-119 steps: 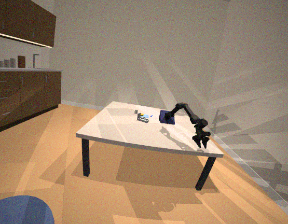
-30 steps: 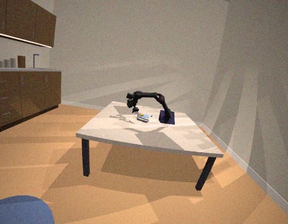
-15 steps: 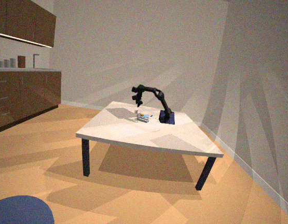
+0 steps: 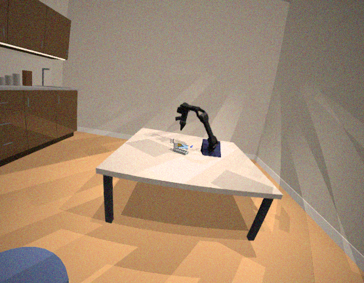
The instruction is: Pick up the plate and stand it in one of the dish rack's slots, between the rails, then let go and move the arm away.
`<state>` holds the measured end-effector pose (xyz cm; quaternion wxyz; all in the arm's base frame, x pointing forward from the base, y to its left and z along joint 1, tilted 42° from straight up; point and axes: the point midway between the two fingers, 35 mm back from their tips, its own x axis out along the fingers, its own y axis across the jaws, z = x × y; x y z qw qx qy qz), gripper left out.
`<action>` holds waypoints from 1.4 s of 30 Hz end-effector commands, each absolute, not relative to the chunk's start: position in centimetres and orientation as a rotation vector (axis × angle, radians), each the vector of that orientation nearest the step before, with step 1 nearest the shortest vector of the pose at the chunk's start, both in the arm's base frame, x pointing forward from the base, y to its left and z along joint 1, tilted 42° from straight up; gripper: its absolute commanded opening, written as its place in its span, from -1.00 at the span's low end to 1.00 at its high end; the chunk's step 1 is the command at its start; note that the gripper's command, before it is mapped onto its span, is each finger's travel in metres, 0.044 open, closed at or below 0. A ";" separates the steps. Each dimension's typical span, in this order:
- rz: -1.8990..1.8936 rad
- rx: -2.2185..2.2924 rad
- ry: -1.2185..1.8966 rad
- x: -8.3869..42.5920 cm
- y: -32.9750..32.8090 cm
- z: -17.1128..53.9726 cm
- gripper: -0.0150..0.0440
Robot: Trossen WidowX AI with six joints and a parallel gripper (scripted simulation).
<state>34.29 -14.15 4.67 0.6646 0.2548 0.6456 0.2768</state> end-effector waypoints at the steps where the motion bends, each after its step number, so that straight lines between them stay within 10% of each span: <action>1: 0.636 0.607 1.452 34.0 -14.2 4.7 0.86; 42: 0.635 0.501 1.529 33.1 -4.3 -6.8 0.86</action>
